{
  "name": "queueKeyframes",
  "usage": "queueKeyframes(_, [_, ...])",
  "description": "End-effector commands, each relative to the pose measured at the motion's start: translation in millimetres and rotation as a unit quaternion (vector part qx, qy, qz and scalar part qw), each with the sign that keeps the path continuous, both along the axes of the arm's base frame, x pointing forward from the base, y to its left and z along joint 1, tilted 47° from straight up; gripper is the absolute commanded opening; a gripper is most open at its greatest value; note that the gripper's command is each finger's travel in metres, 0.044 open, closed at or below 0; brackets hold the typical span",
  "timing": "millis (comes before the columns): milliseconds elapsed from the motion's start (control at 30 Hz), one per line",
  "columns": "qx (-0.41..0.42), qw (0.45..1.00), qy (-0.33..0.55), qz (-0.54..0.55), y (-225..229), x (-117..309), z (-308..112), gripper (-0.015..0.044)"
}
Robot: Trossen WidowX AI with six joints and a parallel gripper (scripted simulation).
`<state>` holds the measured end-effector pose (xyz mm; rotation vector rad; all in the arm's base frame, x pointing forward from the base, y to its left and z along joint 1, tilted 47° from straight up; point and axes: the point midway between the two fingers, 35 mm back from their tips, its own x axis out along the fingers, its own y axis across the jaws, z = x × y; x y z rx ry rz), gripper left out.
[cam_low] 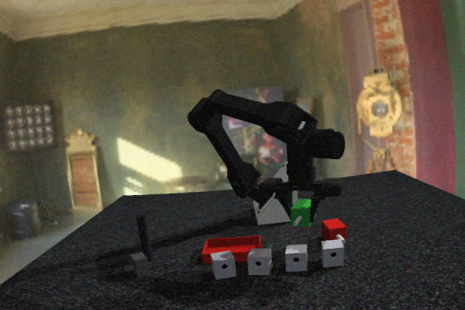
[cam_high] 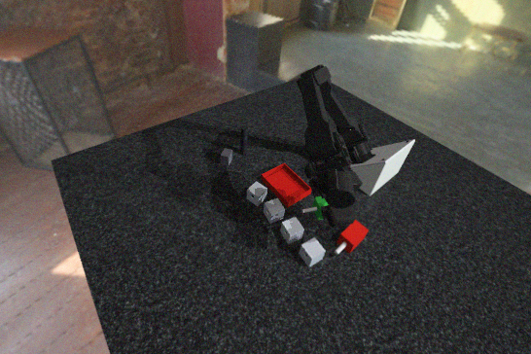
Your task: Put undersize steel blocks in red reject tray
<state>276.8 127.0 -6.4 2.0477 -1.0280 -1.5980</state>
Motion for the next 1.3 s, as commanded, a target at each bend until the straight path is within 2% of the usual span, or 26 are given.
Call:
queueKeyframes(0, [0.024, 0.987, -0.120, -0.105, 6, 24, 11, 0.0000])
queueKeyframes(233, [0.059, 0.900, -0.315, -0.294, 2, 61, 28, 0.0000])
queueKeyframes(467, [0.088, 0.739, -0.485, -0.460, -8, 97, 47, 0.0000])
queueKeyframes(700, [0.108, 0.515, -0.614, -0.588, -24, 129, 68, 0.0000])
queueKeyframes(1033, [0.122, 0.133, -0.710, -0.681, -55, 166, 100, 0.0000])
queueKeyframes(1100, [0.122, 0.106, -0.712, -0.683, -57, 169, 102, 0.0000])
queueKeyframes(1267, [0.122, 0.106, -0.712, -0.683, -57, 169, 102, 0.0000])
